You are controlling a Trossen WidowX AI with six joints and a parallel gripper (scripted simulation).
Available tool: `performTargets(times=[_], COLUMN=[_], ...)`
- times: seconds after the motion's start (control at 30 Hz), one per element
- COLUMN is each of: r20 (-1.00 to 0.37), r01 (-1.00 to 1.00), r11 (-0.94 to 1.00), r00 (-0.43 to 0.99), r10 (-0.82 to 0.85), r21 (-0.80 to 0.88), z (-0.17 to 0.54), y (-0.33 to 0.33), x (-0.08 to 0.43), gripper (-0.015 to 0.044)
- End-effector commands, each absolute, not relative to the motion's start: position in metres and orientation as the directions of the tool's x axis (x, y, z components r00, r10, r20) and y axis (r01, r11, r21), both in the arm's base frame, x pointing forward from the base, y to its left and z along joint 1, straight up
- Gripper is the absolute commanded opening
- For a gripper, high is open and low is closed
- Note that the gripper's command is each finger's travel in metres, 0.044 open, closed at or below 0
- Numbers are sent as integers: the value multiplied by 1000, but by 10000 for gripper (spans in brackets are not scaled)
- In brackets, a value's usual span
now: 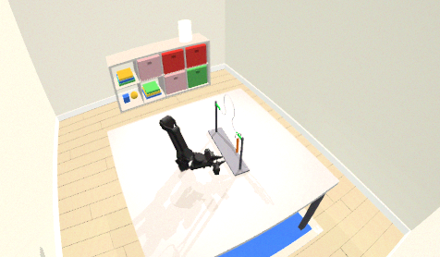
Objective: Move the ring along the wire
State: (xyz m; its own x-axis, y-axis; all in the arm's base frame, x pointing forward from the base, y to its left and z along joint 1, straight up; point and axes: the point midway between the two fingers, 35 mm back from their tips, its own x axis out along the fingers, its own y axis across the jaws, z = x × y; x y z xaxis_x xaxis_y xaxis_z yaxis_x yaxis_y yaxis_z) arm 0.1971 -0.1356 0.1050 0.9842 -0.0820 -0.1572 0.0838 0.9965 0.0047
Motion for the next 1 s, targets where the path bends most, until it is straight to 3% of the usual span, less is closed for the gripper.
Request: performTargets(times=[0.0, 0.37, 0.97], r20=[-159, -79, -77], r01=[79, 95, 95], r11=[997, 995, 995], r00=[984, 992, 992], r10=[-77, -95, -96], r21=[8, -11, -11], z=[105, 144, 146], y=[-133, -135, -138], x=[201, 244, 257], gripper=[160, 160, 160])
